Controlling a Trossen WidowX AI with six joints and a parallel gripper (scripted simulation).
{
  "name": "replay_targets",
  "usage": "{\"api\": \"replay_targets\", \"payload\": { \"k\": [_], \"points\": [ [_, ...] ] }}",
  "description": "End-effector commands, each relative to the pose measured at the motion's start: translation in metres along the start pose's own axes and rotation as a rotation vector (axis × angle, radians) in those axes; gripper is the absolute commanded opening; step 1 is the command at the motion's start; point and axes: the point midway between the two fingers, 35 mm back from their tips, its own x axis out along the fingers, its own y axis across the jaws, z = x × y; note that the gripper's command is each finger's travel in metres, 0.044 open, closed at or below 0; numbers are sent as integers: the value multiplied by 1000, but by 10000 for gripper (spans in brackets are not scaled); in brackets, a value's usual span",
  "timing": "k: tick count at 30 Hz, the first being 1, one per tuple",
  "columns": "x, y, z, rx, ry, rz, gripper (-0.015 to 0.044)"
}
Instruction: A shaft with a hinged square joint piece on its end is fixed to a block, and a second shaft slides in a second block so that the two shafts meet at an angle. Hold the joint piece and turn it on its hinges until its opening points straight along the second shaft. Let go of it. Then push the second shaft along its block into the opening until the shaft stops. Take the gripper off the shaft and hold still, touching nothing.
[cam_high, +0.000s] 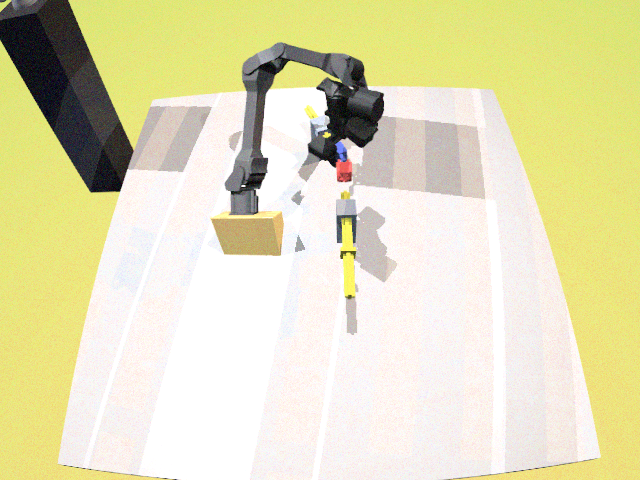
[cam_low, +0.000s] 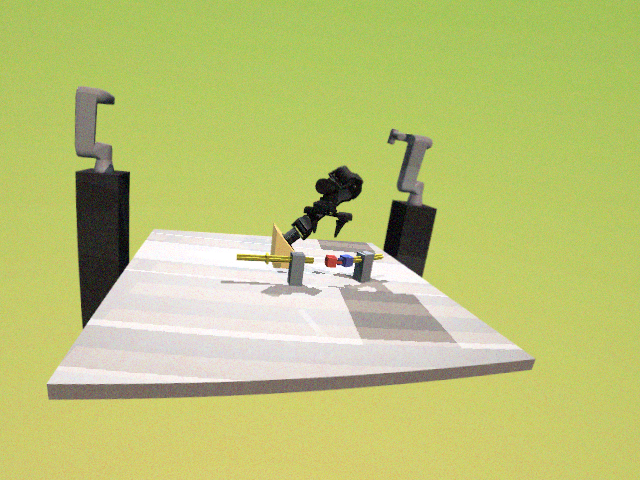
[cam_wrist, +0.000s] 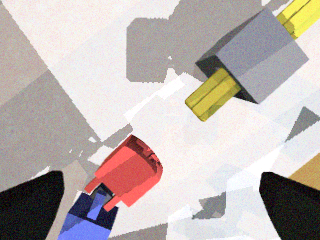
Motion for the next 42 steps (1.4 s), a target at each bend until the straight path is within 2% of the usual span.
{"api": "replay_targets", "payload": {
  "k": [1,22,34,42],
  "points": [
    [9,-8,8,151,46,11,440],
    [44,-46,36,800,236,-5,440],
    [44,-47,38,790,234,-4,440],
    [43,-68,70,549,183,11,440]
  ]
}}
